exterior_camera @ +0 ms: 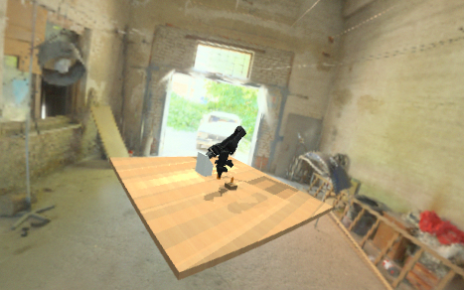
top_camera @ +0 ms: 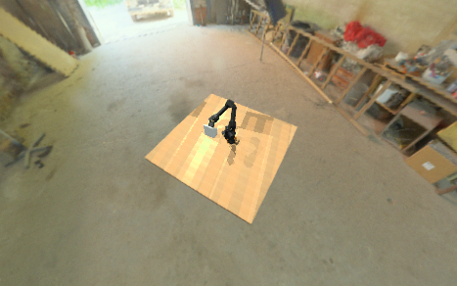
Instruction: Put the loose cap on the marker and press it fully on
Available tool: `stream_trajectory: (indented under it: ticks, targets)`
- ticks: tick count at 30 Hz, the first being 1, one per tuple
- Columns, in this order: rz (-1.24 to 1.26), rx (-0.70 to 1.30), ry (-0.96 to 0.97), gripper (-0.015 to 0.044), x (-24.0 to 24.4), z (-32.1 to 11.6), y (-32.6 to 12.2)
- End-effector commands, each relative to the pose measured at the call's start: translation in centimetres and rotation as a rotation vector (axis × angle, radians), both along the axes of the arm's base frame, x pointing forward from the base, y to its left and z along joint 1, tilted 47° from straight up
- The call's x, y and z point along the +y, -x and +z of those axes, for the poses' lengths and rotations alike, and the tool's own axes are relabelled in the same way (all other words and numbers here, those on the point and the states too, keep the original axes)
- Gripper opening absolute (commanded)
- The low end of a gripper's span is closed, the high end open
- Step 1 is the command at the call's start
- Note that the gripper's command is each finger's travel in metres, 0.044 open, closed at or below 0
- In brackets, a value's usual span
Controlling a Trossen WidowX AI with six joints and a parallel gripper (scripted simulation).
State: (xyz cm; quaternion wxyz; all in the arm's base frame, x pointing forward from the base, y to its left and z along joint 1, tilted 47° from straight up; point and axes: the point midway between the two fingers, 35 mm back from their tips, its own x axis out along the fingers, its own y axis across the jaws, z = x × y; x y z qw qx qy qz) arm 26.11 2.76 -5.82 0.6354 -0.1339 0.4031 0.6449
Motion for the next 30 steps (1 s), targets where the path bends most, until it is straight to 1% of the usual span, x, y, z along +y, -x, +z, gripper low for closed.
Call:
stream_trajectory:
  ticks: [1,19,30]
  targets:
    - [-0.003,-0.01,0.0,0.0,0.5,1.6,-1.0]
    - [-0.004,-0.004,-0.007,0.0,4.2,10.0,-3.3]
    - [-0.004,-0.004,-0.008,0.0,4.8,9.8,-3.2]
